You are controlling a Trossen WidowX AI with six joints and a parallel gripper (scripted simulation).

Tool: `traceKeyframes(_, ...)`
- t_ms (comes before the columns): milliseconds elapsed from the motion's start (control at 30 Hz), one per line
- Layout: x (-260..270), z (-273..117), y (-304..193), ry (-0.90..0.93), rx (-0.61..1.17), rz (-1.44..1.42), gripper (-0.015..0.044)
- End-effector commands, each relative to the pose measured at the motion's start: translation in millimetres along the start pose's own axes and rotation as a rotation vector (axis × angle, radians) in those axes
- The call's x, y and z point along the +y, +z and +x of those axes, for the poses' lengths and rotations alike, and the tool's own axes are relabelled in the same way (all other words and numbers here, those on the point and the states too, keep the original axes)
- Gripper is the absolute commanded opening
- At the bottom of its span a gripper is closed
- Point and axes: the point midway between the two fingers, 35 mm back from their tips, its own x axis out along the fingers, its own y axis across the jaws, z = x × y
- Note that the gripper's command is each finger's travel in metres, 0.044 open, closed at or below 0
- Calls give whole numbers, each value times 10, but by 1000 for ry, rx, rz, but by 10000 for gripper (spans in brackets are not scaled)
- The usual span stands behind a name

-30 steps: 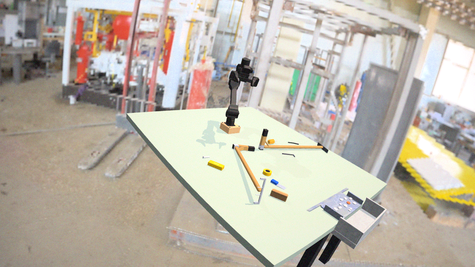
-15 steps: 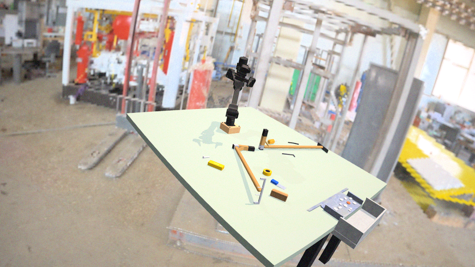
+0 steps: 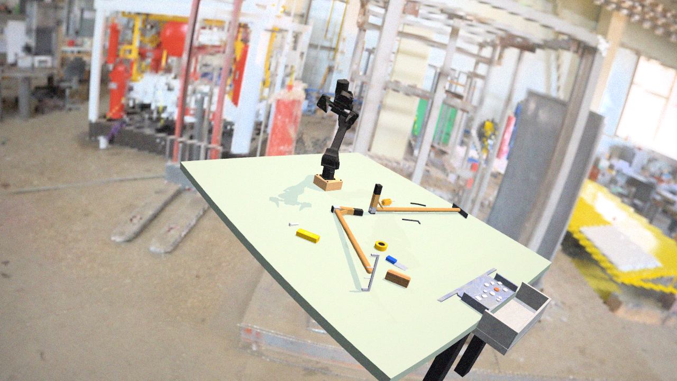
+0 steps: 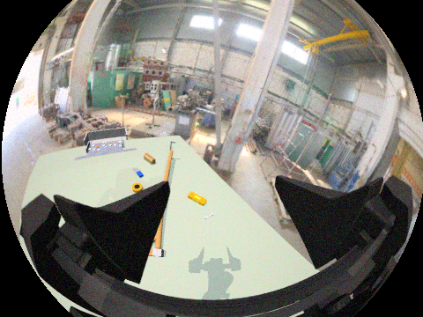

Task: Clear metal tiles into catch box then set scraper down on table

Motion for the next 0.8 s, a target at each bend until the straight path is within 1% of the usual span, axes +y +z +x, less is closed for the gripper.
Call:
traceKeyframes(0,-57,10,-7,-9,8,-23,440)
traceKeyframes(767,-511,-16,-132,-106,78,-161,440)
